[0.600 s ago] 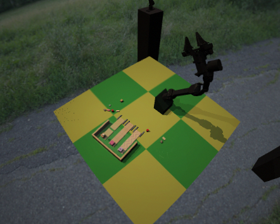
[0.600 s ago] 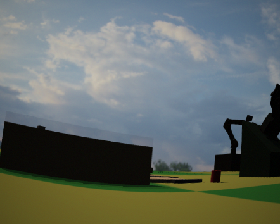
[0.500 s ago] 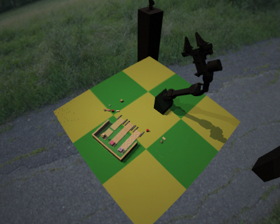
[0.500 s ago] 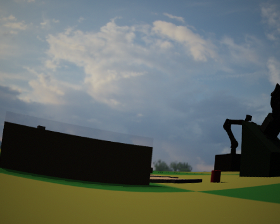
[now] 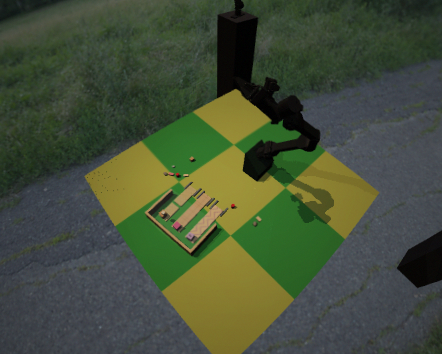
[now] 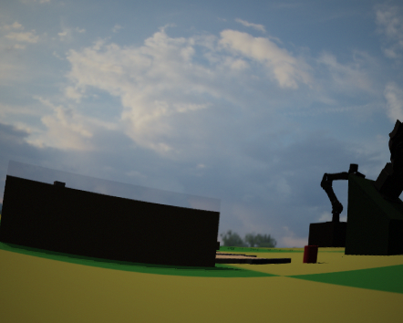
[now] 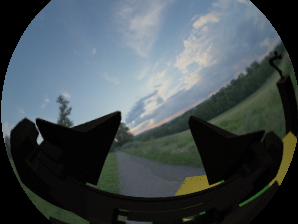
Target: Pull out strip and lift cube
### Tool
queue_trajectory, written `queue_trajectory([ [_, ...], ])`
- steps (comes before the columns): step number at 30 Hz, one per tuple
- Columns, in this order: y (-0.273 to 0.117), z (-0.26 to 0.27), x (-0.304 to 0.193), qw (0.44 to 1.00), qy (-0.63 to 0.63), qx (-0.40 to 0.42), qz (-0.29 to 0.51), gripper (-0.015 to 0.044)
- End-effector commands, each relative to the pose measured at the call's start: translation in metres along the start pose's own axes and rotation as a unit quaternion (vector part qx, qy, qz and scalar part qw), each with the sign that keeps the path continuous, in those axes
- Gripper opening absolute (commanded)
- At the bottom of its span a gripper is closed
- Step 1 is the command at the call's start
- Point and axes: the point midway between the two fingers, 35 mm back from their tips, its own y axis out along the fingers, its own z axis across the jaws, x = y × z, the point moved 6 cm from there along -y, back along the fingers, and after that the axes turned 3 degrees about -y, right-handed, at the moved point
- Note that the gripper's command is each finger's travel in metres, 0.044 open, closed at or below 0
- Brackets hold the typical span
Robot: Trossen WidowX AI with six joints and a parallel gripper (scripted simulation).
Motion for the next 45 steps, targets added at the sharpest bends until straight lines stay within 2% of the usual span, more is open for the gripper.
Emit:
queue_trajectory([
  [1, 0.014, -0.018, -0.053, 0.994, -0.057, 0.027, 0.086, 0.04],
  [6, 0.018, -0.05, -0.124, 0.969, -0.125, 0.072, 0.199, 0.04],
  [11, 0.007, -0.088, -0.191, 0.926, -0.18, 0.126, 0.307, 0.04],
  [21, -0.061, -0.177, -0.294, 0.797, -0.242, 0.253, 0.493, 0.04],
  [29, -0.14, -0.244, -0.332, 0.681, -0.239, 0.351, 0.596, 0.04],
  [38, -0.142, -0.246, -0.333, 0.678, -0.238, 0.354, 0.598, 0.04],
  [41, -0.14, -0.239, -0.344, 0.657, -0.251, 0.349, 0.62, 0.0321],
  [45, -0.14, -0.221, -0.375, 0.593, -0.284, 0.338, 0.674, 0.0216],
])
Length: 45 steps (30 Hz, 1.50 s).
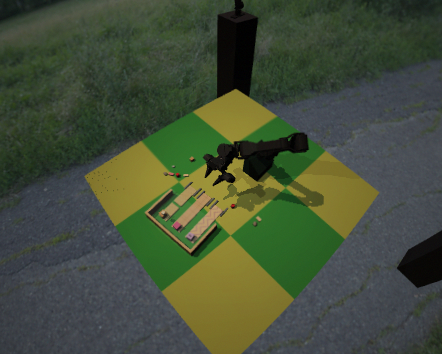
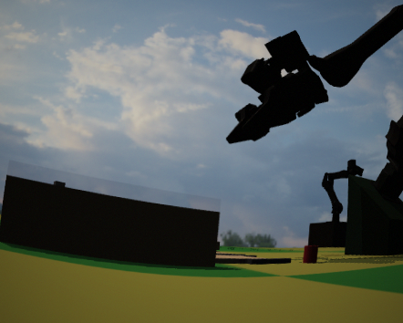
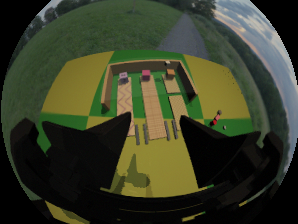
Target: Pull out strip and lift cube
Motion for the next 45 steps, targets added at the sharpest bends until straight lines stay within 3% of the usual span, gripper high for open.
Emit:
queue_trajectory([
  [1, 0.028, 0.01, 0.011, 0.997, -0.016, 0.007, 0.074, 0.019],
  [9, 0.083, 0.046, 0.019, 0.965, -0.063, 0.037, 0.251, 0.0],
  [16, 0.109, 0.079, 0.008, 0.914, -0.093, 0.065, 0.389, 0.0],
  [45, 0.134, 0.079, -0.008, 0.913, -0.094, 0.066, 0.392, 0.0],
])
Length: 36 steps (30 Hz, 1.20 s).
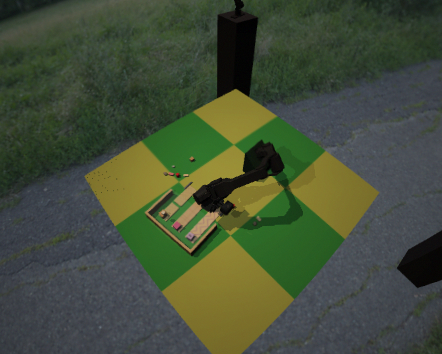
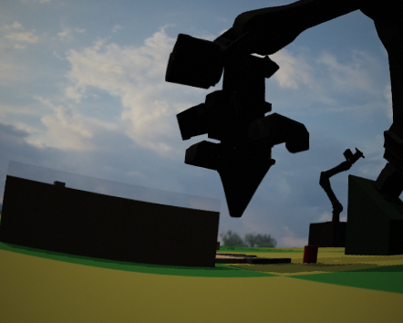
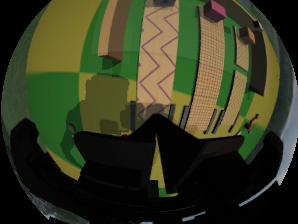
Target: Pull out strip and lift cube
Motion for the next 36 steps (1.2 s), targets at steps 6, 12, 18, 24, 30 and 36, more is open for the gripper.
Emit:
queue_trajectory([
  [6, 0.018, 0.0, -0.003, 1.0, 0.004, 0.002, 0.004, 0.0],
  [12, 0.027, 0.001, -0.003, 1.0, 0.004, 0.002, 0.004, 0.0],
  [18, 0.037, 0.001, -0.004, 1.0, 0.004, 0.003, 0.004, 0.0],
  [24, 0.047, 0.002, -0.005, 1.0, 0.004, 0.003, 0.004, 0.0],
  [30, 0.049, 0.002, -0.005, 1.0, 0.004, 0.003, 0.004, 0.0],
  [36, 0.049, 0.002, -0.005, 1.0, 0.004, 0.003, 0.004, 0.0],
])
